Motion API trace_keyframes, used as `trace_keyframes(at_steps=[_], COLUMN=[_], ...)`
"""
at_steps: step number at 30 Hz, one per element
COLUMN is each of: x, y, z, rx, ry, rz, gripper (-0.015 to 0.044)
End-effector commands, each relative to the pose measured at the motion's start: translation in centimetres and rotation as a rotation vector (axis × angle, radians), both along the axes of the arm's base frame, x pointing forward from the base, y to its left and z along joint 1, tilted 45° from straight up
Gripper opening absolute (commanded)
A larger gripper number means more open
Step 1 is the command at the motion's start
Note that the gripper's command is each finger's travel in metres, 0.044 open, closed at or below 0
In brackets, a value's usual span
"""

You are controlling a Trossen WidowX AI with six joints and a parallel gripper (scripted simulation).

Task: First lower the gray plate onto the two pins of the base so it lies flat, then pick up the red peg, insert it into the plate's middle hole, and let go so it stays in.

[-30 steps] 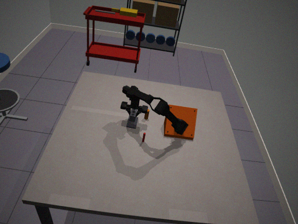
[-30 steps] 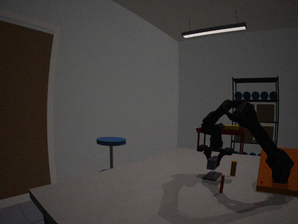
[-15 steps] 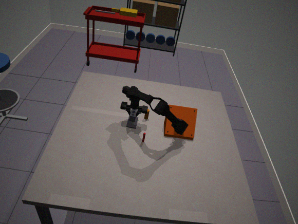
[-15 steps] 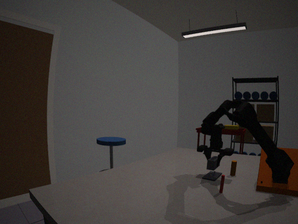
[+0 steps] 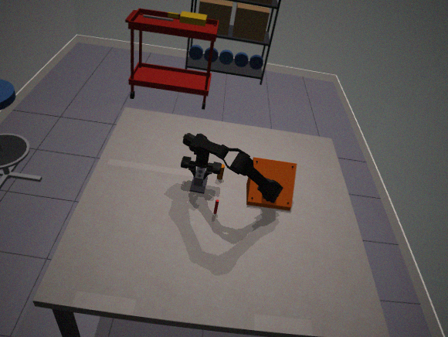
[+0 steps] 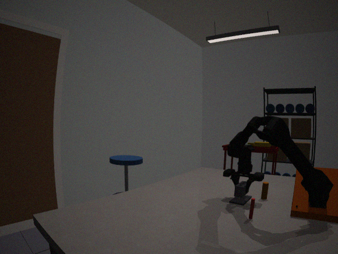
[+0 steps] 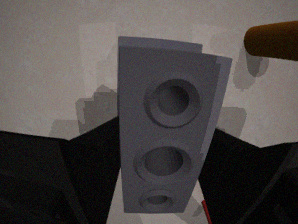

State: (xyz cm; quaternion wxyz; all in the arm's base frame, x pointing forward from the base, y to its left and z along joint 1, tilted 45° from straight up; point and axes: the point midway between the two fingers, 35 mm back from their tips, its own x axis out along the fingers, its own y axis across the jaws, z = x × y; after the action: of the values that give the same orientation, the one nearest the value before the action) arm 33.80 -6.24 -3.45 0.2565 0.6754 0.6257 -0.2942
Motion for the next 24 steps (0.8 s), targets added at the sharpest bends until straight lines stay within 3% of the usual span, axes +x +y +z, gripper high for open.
trace_keyframes(at_steps=[1,15,24], x=[-0.07,0.02,0.02], y=[0.46,0.96,0.96], z=[-0.40,-0.91,-0.91], rx=[0.006,0.001,0.001], ry=[0.004,0.001,0.001], rz=[-0.004,0.002,0.002], gripper=[0.0000,0.0000,0.0236])
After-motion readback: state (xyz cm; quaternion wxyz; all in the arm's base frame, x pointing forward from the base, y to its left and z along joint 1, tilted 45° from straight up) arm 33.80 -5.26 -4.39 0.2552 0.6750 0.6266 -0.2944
